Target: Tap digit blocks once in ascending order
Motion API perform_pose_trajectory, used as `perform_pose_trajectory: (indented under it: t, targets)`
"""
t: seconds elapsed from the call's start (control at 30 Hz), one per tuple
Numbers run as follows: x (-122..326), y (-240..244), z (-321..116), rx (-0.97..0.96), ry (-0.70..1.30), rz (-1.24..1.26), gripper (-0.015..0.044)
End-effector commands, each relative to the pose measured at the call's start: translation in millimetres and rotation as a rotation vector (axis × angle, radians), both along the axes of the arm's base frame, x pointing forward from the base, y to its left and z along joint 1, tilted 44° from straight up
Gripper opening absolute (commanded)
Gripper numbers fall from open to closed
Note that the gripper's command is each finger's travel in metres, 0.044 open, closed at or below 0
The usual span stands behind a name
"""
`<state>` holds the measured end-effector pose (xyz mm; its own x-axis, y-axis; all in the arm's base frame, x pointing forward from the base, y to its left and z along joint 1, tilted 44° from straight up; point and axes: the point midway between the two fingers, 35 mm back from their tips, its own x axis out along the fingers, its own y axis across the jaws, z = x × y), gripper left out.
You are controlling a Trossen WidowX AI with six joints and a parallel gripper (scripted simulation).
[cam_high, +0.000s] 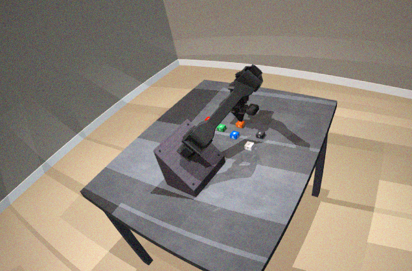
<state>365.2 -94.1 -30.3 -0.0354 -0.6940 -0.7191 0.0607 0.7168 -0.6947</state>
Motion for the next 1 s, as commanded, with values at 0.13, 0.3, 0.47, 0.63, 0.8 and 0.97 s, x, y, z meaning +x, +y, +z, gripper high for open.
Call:
perform_pose_trajectory:
  t: [0.13, 0.3, 0.47, 0.63, 0.8, 0.97]
  targets:
    - [-3, -2, -5, -0.005, 0.016, 0.002, 0.0020]
    - [-2, 18, 16, -0.003, 0.015, 0.002, 0.0020]
    - [-2, 19, 17, -0.004, 0.016, 0.002, 0.0020]
    - [3, 67, 64, 0.000, 0.016, 0.003, 0.0020]
    - [2, 76, 74, -0.001, 0.016, 0.002, 0.0020]
    - [-9, 69, 86, -0.004, 0.016, 0.010, 0.0020]
